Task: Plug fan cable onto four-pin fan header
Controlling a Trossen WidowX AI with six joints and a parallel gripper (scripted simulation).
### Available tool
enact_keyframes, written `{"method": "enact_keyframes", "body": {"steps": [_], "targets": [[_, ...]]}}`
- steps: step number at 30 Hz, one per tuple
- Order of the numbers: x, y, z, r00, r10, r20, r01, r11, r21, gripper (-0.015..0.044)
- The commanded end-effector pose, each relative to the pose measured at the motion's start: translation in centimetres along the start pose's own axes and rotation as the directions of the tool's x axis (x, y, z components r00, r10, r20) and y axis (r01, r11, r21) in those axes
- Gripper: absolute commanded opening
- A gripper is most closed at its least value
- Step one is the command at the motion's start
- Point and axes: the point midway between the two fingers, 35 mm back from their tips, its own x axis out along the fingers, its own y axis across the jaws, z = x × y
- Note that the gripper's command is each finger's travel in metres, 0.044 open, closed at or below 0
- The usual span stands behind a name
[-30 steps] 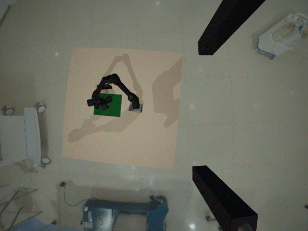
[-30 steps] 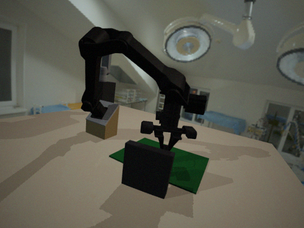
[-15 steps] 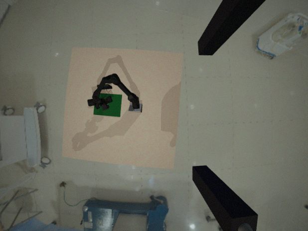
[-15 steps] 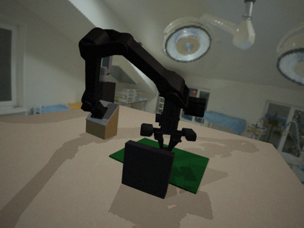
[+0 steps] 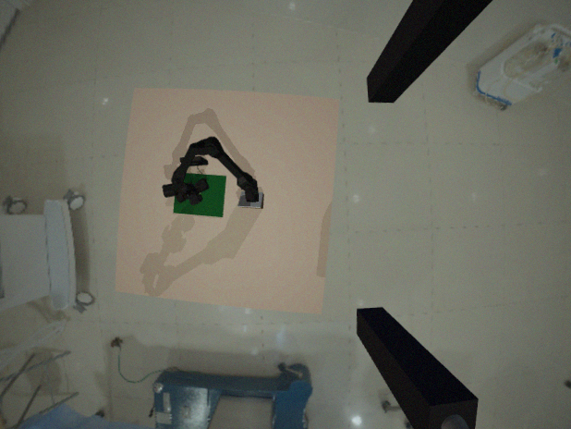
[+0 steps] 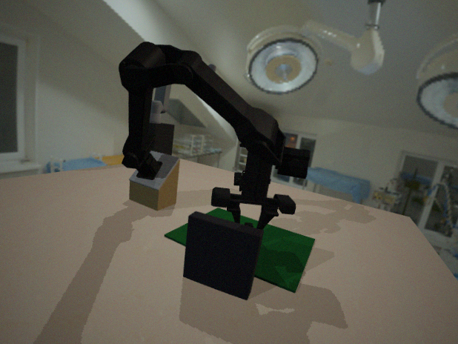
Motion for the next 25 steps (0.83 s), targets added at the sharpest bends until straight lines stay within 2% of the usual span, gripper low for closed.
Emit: {"method": "enact_keyframes", "body": {"steps": [1,7,13,20,25], "targets": [[0.0,0.0,0.0,1.000,0.000,0.000,0.000,1.000,0.000,0.0260],[-5.5,-0.1,0.0,1.000,0.003,0.001,-0.003,1.000,-0.005,0.0260],[-5.6,-0.4,1.1,1.000,0.001,0.003,-0.001,1.000,-0.006,0.0260],[-5.6,-1.8,11.7,1.000,0.000,0.007,0.000,1.000,-0.006,0.0260],[-5.6,-1.8,12.0,1.000,0.001,0.007,0.000,1.000,-0.006,0.0260]]}}
